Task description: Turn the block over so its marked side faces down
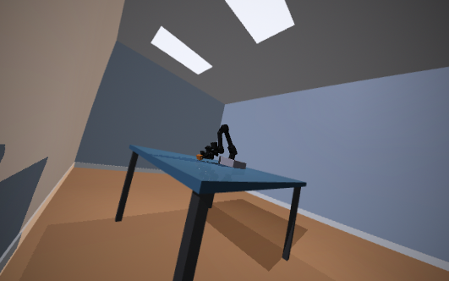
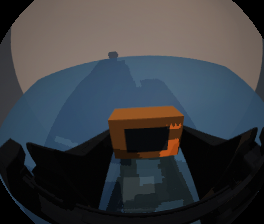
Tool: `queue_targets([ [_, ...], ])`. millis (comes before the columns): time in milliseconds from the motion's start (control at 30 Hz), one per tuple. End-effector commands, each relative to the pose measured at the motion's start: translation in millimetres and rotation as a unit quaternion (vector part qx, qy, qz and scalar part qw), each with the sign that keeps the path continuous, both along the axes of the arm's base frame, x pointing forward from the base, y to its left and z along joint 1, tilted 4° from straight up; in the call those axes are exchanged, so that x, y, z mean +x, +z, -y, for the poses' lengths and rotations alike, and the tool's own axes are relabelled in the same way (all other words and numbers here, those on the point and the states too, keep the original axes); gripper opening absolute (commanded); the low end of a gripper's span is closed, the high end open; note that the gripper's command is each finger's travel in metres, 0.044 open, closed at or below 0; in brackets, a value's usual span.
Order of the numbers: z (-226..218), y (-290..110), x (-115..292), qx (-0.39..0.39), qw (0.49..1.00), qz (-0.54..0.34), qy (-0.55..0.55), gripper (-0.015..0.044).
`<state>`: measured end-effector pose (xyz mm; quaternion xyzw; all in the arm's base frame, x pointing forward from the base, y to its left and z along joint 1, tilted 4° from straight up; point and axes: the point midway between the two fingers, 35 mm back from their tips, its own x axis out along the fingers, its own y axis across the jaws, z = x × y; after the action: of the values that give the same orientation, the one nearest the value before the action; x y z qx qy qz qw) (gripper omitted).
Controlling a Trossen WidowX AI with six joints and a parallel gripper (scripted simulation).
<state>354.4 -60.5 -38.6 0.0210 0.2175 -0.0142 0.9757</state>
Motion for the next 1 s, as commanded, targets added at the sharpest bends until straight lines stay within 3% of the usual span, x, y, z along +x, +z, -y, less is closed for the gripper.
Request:
queue_targets([
  [0, -0.4, 0.5, 0.1, 0.002, 1.000, 0.002, 0.001, 0.0157],
  [367, -0.4, 0.5, 0.1, 0.002, 1.000, 0.002, 0.001, 0.0440],
  [967, -0.4, 0.5, 0.1, 0.002, 1.000, 0.002, 0.001, 0.0440],
])
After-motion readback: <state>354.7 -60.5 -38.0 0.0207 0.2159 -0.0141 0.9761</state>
